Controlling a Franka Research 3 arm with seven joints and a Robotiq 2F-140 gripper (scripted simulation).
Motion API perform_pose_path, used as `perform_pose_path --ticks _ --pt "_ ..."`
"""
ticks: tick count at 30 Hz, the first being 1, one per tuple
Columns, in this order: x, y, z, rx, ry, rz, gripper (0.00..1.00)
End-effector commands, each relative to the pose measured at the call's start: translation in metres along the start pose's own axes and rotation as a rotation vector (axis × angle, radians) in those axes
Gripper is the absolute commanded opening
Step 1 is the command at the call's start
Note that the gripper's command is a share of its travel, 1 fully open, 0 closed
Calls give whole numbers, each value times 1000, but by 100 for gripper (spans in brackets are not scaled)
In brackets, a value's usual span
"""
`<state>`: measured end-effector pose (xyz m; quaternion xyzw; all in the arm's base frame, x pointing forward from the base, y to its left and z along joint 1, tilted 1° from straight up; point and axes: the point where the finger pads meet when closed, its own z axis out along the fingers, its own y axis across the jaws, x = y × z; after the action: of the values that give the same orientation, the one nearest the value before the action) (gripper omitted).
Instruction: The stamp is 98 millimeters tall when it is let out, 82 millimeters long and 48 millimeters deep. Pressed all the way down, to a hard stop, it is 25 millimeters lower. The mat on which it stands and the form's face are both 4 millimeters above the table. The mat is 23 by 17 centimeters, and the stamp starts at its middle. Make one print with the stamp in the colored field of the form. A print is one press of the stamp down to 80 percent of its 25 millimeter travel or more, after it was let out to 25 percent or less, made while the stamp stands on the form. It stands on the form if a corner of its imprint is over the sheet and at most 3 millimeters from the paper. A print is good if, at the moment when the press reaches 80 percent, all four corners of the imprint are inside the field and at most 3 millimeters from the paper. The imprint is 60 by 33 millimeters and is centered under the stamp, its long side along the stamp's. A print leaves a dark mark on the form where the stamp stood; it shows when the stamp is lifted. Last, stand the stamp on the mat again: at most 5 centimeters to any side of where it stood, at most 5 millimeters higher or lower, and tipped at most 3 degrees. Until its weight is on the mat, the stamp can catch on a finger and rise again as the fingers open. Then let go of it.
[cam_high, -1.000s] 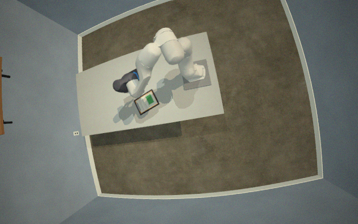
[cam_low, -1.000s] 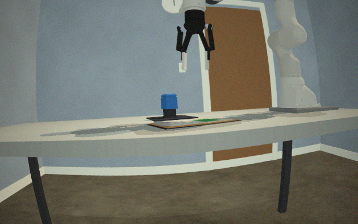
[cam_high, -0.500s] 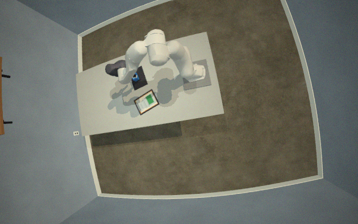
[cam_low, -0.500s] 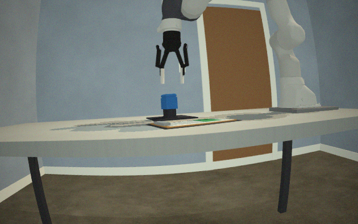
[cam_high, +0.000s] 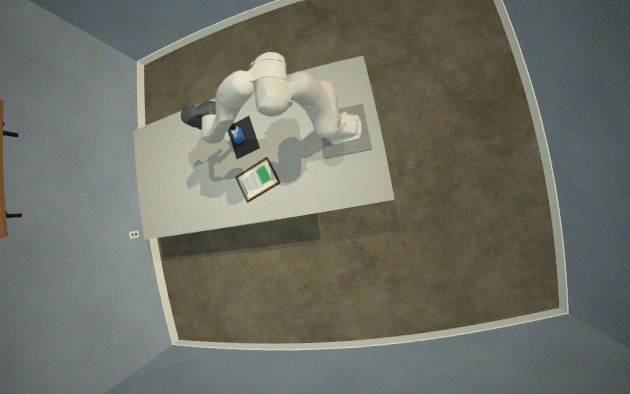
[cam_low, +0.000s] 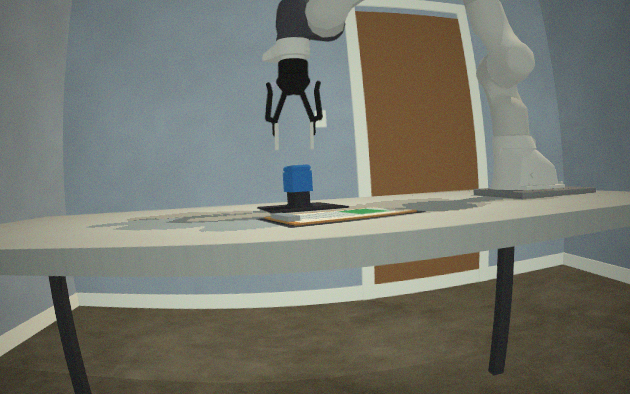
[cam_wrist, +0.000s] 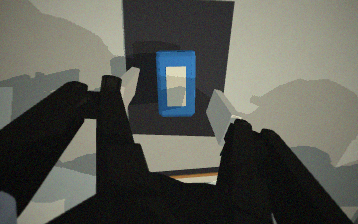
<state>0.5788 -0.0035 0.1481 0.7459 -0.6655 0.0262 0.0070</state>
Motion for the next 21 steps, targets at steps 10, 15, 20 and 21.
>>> perform_pose_path --ticks 10,15,20,21 --pt "-2 2 8 -23 -62 -291 52" --pt "-3 3 26 -23 -62 -291 52" --pt "-4 3 40 -23 -62 -291 52" --pt "-4 3 45 -23 -62 -291 52"
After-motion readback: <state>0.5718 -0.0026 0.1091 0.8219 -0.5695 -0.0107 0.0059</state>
